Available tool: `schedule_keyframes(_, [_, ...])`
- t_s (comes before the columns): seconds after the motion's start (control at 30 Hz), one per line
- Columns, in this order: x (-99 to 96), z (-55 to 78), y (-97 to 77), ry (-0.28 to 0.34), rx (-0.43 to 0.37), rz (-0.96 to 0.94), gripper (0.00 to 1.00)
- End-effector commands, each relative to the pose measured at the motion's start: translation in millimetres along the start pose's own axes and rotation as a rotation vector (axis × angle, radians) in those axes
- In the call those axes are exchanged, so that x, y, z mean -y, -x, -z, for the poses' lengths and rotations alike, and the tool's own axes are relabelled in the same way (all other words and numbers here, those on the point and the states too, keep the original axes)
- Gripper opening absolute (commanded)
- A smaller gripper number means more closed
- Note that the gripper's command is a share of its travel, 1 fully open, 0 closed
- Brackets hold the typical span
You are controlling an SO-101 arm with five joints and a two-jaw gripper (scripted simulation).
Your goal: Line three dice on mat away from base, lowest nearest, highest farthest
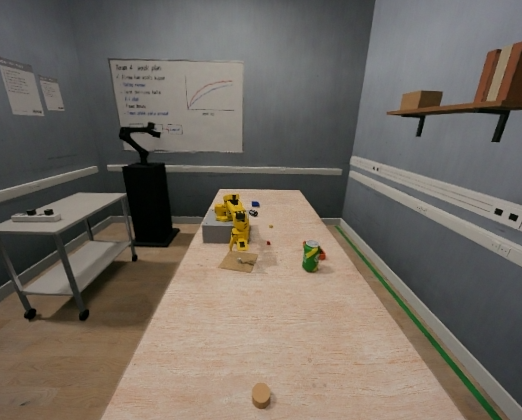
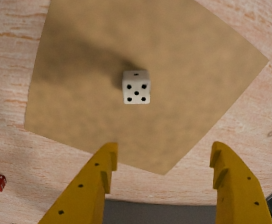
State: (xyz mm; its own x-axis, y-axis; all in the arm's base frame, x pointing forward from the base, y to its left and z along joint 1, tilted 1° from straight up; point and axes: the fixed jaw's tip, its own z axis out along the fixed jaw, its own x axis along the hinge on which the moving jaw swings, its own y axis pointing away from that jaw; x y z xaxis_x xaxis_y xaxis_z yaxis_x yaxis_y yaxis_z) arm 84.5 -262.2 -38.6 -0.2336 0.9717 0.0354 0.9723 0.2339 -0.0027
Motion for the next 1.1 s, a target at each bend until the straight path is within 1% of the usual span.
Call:
schedule_keyframes(0.0, [1.7,7.3,3.6,0.002,0.024,0.0,0.27])
schedule_keyframes(0.47, [1.7,7.7,3.8,0.002,0.026,0.0,0.27])
schedule_keyframes(0.53, [1.7,9.8,5.0,0.003,0.034,0.0,0.27])
schedule_keyframes(0.6, [1.6,14.7,7.6,0.003,0.053,0.0,0.27])
schedule_keyframes(0.67, [1.4,23.0,11.8,0.005,0.085,0.0,0.27])
schedule_keyframes(0.73, [1.2,34.7,17.0,0.007,0.129,0.0,0.26])
schedule_keyframes(0.8, [1.0,49.2,22.8,0.009,0.183,0.0,0.26])
schedule_keyframes(0.9, [0.7,74.5,30.7,0.013,0.274,0.0,0.26])
schedule_keyframes(0.97, [0.7,74.5,30.7,0.013,0.274,0.0,0.26])
schedule_keyframes(1.07, [0.5,100.5,36.3,0.016,0.365,0.0,0.26])
